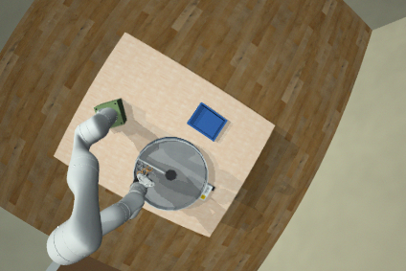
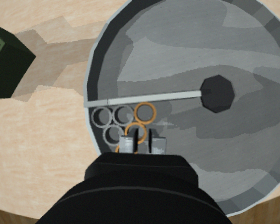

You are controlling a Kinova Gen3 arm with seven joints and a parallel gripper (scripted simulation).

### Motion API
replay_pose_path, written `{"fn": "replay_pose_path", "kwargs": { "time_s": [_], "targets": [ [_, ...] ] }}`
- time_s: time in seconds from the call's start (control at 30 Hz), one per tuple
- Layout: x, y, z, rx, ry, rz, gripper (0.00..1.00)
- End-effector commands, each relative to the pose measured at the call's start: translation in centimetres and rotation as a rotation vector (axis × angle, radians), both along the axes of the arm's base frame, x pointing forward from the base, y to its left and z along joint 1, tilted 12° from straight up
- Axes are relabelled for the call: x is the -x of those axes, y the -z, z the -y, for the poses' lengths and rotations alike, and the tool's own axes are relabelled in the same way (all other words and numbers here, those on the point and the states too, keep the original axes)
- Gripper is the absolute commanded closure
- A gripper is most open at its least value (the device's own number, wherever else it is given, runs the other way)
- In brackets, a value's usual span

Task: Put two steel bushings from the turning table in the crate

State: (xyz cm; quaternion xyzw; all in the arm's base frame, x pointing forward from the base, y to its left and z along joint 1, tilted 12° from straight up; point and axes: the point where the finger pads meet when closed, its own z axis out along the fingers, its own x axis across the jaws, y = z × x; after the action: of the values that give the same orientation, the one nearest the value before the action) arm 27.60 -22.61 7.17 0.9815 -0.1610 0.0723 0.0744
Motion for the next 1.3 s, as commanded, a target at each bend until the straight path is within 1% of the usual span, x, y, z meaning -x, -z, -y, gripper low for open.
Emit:
{"fn": "replay_pose_path", "kwargs": {
  "time_s": [0.0, 0.1, 0.27, 0.67, 0.83, 1.27],
  "targets": [
    [0.0, 0.0, 0.0, -0.001, -0.001, -0.001, 0.60],
    [0.0, 0.0, 0.0, -0.001, -0.001, -0.001, 0.60],
    [-0.2, 1.4, 0.2, 0.000, 0.000, 0.000, 0.60],
    [-0.2, 1.4, 0.2, 0.000, 0.000, 0.000, 0.60],
    [-0.3, 2.1, 0.4, 0.000, 0.000, 0.000, 0.60],
    [-0.3, 2.2, 0.4, 0.000, 0.000, 0.000, 0.60]
  ]
}}
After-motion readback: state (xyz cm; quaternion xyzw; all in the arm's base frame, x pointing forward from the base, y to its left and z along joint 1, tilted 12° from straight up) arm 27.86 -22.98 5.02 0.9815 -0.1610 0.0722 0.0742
